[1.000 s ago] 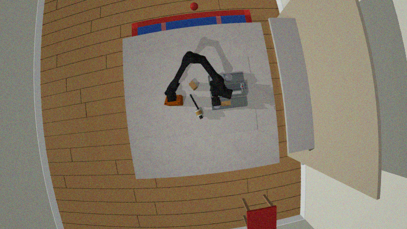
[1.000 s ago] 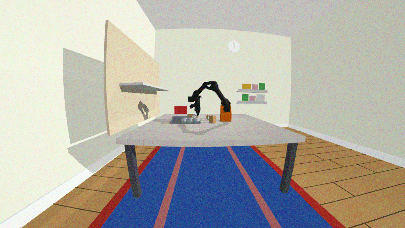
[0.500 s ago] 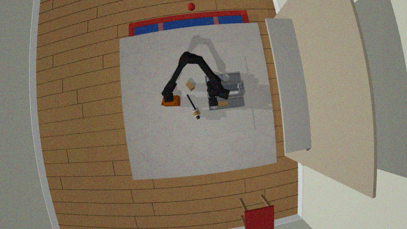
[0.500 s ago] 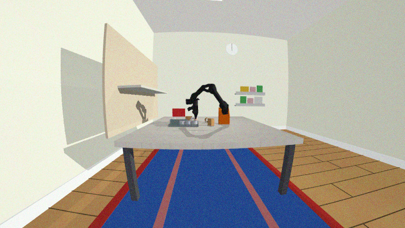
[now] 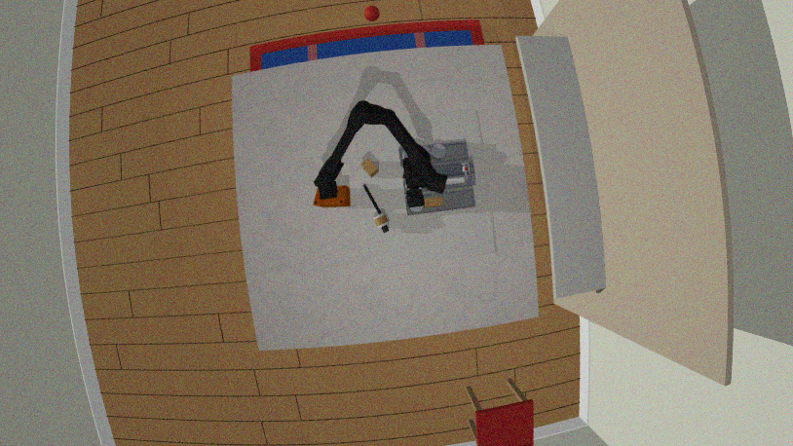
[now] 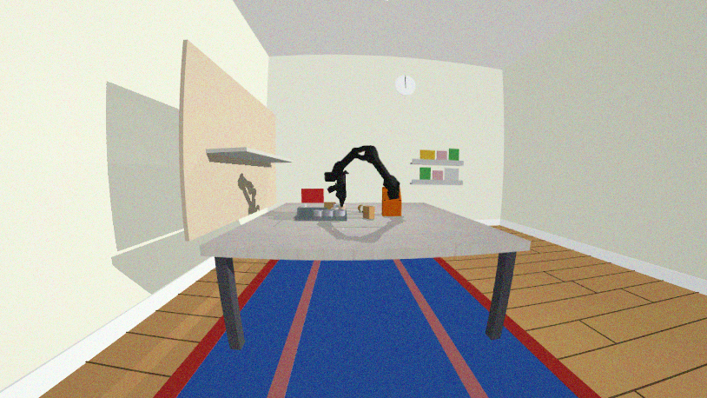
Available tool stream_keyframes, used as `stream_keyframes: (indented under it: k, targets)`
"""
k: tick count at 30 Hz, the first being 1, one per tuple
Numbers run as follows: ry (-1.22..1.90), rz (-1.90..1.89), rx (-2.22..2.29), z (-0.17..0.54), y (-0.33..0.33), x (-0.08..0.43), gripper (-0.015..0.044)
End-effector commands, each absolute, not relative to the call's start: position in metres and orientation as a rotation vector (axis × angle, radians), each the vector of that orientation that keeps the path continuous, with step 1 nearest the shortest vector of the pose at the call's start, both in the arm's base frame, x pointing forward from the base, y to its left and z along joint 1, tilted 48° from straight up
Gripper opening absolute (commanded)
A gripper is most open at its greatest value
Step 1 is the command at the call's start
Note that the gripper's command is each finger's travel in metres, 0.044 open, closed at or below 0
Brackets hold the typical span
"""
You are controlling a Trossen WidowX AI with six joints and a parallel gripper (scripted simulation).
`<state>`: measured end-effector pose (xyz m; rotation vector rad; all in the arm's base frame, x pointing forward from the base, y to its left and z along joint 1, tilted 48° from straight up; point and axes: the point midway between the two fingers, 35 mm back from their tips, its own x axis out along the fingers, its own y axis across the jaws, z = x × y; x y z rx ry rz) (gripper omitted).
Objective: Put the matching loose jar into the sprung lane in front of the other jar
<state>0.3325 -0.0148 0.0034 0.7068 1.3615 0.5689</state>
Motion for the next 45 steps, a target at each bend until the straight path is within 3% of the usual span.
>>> stream_keyframes:
  k: [1,45]
  targets:
    - [1.335,0.574,0.7,0.0068,-0.0164,0.3403,0.0]
    - [1.335,0.574,0.7,-0.0008,-0.0083,0.3429,0.0]
